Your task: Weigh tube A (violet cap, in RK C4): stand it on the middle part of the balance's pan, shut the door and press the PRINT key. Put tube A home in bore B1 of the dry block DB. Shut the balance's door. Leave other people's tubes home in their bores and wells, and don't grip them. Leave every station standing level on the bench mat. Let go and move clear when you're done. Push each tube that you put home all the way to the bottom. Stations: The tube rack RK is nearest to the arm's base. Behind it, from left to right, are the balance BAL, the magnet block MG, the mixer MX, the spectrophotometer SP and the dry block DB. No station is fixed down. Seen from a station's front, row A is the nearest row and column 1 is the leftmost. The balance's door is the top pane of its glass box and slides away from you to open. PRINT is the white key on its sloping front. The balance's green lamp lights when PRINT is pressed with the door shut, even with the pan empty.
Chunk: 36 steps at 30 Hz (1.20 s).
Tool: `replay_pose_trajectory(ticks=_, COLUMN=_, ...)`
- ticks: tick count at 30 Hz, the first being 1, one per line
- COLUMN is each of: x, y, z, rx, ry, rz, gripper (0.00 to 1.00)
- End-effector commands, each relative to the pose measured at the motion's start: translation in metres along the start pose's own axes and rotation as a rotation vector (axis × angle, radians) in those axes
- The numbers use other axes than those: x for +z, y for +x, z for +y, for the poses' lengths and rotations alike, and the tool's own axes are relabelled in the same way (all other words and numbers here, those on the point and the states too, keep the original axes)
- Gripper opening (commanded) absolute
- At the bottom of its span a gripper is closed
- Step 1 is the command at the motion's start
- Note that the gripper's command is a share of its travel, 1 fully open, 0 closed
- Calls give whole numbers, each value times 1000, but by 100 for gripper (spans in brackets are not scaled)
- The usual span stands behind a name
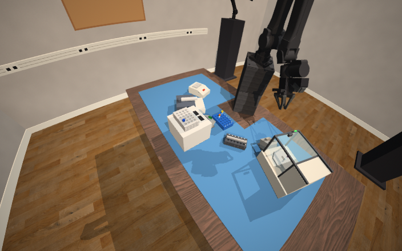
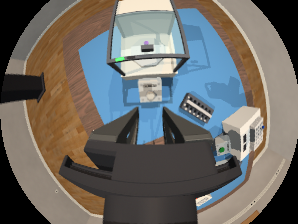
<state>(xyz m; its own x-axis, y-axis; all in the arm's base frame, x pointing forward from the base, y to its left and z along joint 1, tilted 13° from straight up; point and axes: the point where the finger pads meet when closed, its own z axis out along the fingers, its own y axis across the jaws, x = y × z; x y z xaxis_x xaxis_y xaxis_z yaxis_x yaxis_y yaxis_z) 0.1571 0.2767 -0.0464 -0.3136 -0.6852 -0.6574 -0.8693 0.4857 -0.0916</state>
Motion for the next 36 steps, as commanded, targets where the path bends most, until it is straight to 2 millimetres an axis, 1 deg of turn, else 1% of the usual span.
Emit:
replay_pose_trajectory(ticks=1, x=9, y=-27, z=5, rx=135, ry=15, rz=8, gripper=30)
replay_pose_trajectory(ticks=7, x=10, y=-28, z=5, rx=309, ry=60, rz=53, gripper=30)
replay_pose_trajectory(ticks=8, x=16, y=-29, z=6, rx=337, ry=71, rz=80, gripper=30)
replay_pose_trajectory(ticks=9, x=22, y=-34, z=7, rx=367, ry=81, rz=97, gripper=30)
replay_pose_trajectory(ticks=10, x=22, y=-35, z=7, rx=398, ry=90, rz=105, gripper=30)
replay_pose_trajectory(ticks=12, x=17, y=-46, z=6, rx=466, ry=98, rz=92, gripper=30)
replay_pose_trajectory(ticks=14, x=17, y=-46, z=6, rx=466, ry=98, rz=92, gripper=30)
replay_pose_trajectory(ticks=15, x=19, y=-43, z=5, rx=498, ry=112, rz=110, gripper=30)
replay_pose_trajectory(ticks=16, x=26, y=-43, z=6, rx=525, ry=125, rz=138, gripper=30)
replay_pose_trajectory(ticks=17, x=30, y=-51, z=7, rx=555, ry=133, rz=146, gripper=30)
replay_pose_trajectory(ticks=20, x=30, y=-52, z=7, rx=648, ry=158, rz=171, gripper=30)
replay_pose_trajectory(ticks=22, x=27, y=-60, z=4, rx=717, ry=169, rz=166, gripper=30)
replay_pose_trajectory(ticks=23, x=27, y=-61, z=4, rx=718, ry=168, rz=163, gripper=30)
replay_pose_trajectory(ticks=24, x=35, y=-59, z=4, rx=746, ry=188, rz=194, gripper=30)
replay_pose_trajectory(ticks=25, x=39, y=-67, z=2, rx=781, ry=198, rz=202, gripper=30)
replay_pose_trajectory(ticks=29, x=40, y=-68, z=2, rx=909, ry=228, rz=239, gripper=30)
replay_pose_trajectory(ticks=31, x=40, y=-68, z=2, rx=909, ry=228, rz=239, gripper=30)
replay_pose_trajectory(ticks=32, x=43, y=-75, z=6, rx=932, ry=232, rz=247, gripper=30)
replay_pose_trajectory(ticks=33, x=48, y=-83, z=4, rx=969, ry=242, rz=255, gripper=30)
replay_pose_trajectory(ticks=36, x=48, y=-83, z=2, rx=1067, ry=271, rz=281, gripper=30)
